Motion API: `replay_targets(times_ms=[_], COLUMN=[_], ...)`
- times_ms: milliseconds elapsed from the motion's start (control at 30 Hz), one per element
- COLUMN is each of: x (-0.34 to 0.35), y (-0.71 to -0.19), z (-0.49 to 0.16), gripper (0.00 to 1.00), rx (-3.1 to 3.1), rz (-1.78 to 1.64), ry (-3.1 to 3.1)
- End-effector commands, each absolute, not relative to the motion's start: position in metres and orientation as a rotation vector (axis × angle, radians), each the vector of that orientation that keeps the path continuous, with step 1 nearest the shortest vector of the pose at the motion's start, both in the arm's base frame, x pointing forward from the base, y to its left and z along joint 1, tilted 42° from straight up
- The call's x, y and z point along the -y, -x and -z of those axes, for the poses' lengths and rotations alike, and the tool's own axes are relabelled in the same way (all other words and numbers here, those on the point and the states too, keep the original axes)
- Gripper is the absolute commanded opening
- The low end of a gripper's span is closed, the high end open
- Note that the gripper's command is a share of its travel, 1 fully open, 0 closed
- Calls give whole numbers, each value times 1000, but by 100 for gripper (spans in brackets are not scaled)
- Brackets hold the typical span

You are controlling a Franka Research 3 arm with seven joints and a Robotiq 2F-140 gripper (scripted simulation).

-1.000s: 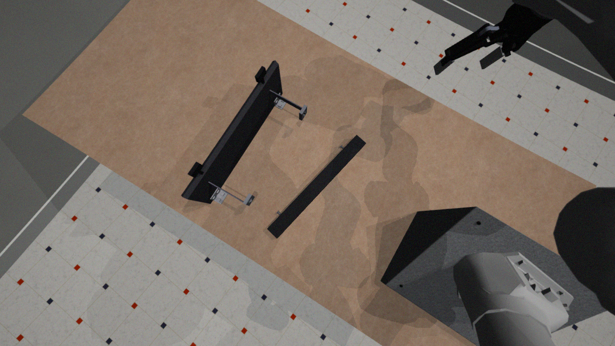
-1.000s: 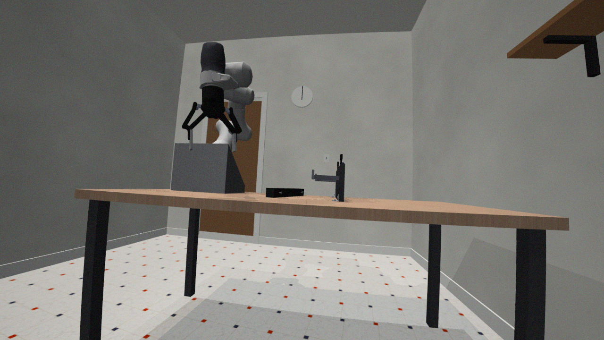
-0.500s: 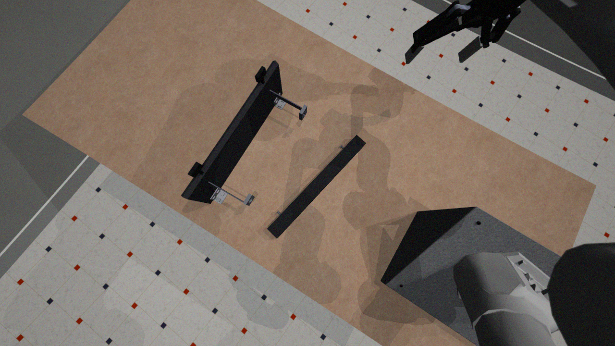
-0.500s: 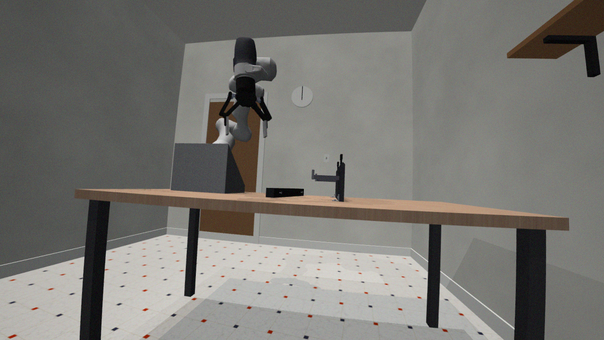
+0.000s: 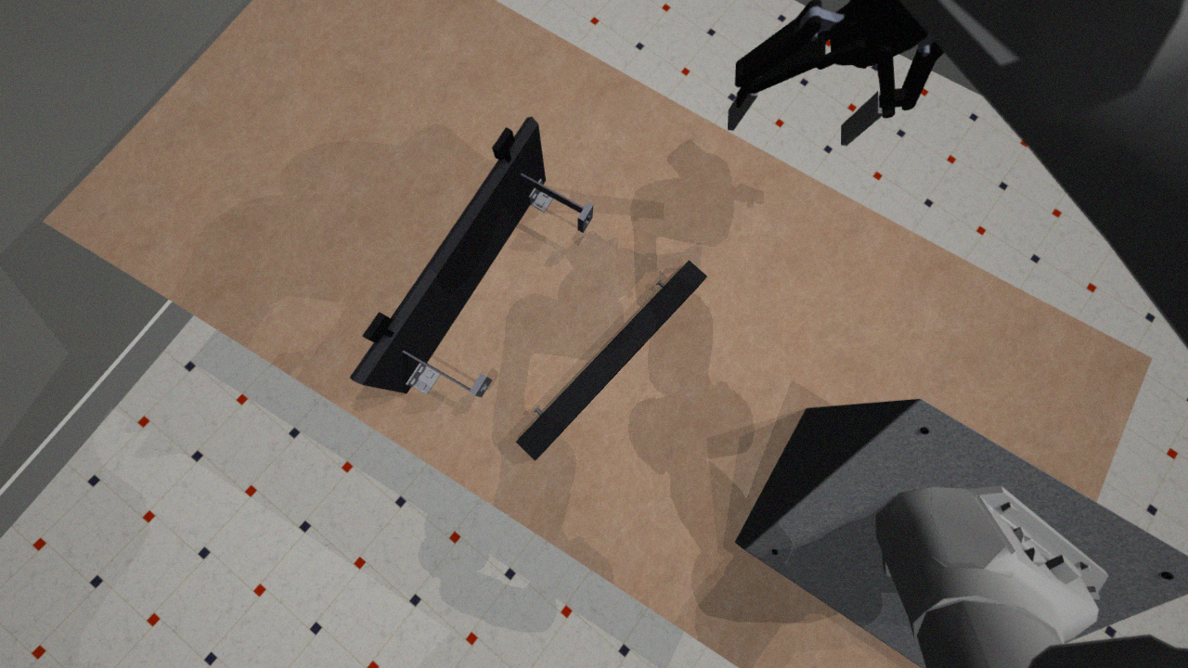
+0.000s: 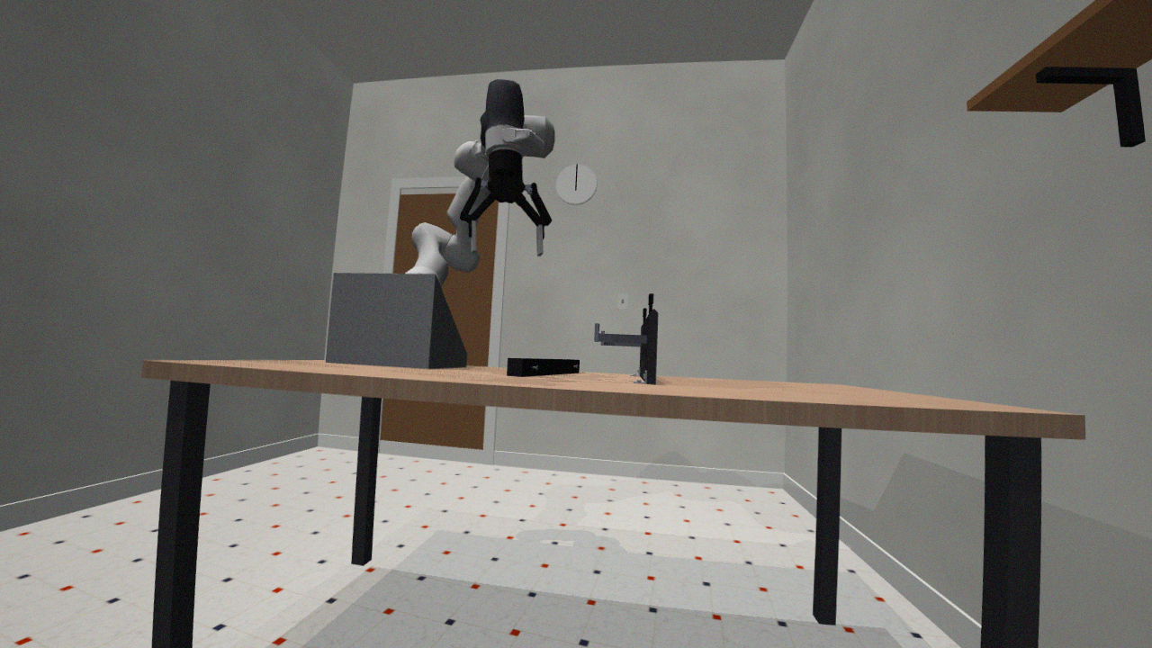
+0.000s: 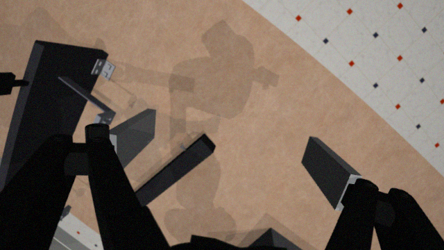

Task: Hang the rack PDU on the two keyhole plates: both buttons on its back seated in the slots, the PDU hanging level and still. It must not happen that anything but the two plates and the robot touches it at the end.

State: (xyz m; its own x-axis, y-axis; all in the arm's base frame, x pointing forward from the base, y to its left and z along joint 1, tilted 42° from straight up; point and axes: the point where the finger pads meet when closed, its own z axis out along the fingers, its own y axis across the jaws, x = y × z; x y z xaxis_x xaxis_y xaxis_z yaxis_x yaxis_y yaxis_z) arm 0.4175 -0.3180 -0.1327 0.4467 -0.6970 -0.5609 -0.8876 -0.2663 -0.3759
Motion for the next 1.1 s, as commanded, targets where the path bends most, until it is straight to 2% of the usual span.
replay_targets(times_ms=[0,67,233,267,433,467,633,667,1067], x=[312,295,295,277,277,258,258,238,218], y=[-421,-433,-433,-444,-444,-453,-453,-460,-465], z=[124,98,98,73,73,48,48,25,3], gripper=[100,100,100,100,100,100,100,100,100], rx=[-1453,-1506,-1506,-1559,-1559,-1611,-1611,-1662,-1712], rz=[-432,-463,-463,-493,-493,-524,-524,-554,-583], ry=[1966,1935,1935,1902,1902,1870,1870,1837,1805])
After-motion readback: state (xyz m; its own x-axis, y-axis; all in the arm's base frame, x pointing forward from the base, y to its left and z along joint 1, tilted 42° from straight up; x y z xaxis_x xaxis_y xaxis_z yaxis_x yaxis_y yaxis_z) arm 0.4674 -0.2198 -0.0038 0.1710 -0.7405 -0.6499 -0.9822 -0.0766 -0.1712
